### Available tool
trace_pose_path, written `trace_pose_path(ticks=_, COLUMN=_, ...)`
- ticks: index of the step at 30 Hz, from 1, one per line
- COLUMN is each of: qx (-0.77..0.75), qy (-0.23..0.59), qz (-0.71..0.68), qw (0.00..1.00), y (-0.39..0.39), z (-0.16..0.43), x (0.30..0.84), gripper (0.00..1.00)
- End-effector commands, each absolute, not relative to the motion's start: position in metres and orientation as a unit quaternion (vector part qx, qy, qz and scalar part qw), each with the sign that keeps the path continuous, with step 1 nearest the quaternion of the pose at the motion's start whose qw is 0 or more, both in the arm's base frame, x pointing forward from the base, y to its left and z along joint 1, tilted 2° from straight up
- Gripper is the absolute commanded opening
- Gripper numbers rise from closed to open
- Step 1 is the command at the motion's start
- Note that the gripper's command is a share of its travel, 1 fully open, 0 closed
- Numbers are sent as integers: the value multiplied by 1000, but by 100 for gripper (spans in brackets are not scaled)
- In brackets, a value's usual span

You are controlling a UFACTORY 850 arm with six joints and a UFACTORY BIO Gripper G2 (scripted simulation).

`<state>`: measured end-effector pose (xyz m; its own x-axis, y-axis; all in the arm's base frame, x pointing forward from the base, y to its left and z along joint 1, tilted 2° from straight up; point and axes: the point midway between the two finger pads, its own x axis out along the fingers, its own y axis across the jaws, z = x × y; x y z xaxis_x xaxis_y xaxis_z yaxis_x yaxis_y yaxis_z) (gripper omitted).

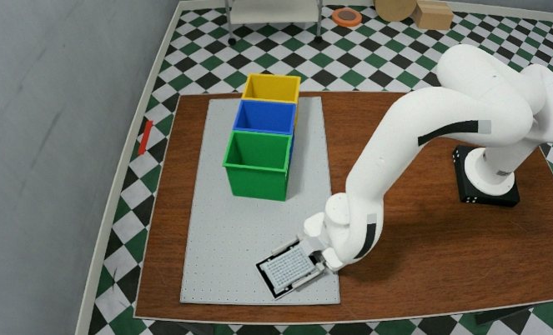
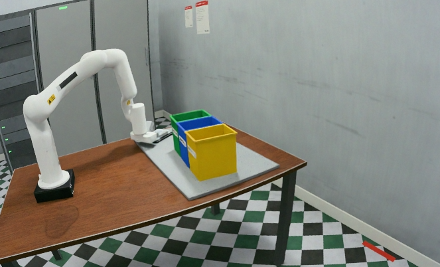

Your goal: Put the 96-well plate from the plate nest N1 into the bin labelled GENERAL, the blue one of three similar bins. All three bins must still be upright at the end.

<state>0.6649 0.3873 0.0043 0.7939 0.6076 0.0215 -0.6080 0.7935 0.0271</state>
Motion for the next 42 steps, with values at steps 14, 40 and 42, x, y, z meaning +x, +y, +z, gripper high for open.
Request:
trace_pose_path(ticks=14, qx=17, qy=-7, qz=321, qw=947, y=388, z=5, x=666, gripper=37)
trace_pose_path(ticks=40, qx=17, qy=-7, qz=321, qw=947, y=388, z=5, x=666, gripper=0)
trace_pose_path(ticks=42, qx=17, qy=-7, qz=321, qw=947, y=388, z=5, x=666, gripper=0)
